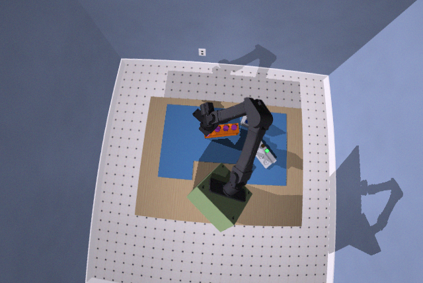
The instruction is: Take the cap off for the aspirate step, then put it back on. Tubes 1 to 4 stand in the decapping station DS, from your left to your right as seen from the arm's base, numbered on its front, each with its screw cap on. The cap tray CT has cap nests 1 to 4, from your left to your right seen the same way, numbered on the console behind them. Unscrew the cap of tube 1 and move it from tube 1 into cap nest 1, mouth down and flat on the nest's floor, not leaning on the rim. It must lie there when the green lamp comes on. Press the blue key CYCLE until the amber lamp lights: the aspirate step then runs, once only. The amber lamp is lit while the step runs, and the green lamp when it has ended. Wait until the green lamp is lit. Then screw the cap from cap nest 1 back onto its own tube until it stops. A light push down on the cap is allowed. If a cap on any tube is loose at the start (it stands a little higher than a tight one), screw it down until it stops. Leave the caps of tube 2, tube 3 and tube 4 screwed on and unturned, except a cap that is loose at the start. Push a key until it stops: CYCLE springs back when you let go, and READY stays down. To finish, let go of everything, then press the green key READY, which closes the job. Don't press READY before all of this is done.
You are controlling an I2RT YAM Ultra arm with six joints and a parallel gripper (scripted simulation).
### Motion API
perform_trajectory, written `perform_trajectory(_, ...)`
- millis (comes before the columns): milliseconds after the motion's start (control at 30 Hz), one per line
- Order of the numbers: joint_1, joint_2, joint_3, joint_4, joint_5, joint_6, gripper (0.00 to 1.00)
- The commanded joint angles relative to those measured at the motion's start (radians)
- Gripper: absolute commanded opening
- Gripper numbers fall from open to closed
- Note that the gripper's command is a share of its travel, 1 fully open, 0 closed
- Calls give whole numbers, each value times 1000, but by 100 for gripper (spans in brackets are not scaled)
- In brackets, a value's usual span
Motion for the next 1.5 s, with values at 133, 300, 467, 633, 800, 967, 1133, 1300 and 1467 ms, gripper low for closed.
perform_trajectory(133, 5, -5, 2, 2, -7, -1, 49)
perform_trajectory(300, 5, -5, 2, 2, -7, -1, 49)
perform_trajectory(467, 2, -1, 2, 8, -8, 115, 49)
perform_trajectory(633, -2, 6, 3, 17, -10, 252, 49)
perform_trajectory(800, -5, 11, 4, 22, -11, 249, 49)
perform_trajectory(967, -8, 15, 5, 28, -12, 245, 49)
perform_trajectory(1133, -9, 16, 8, 27, -12, 244, 49)
perform_trajectory(1300, -10, 17, 9, 26, -12, 243, 49)
perform_trajectory(1467, -10, 17, 10, 26, -12, 243, 0)
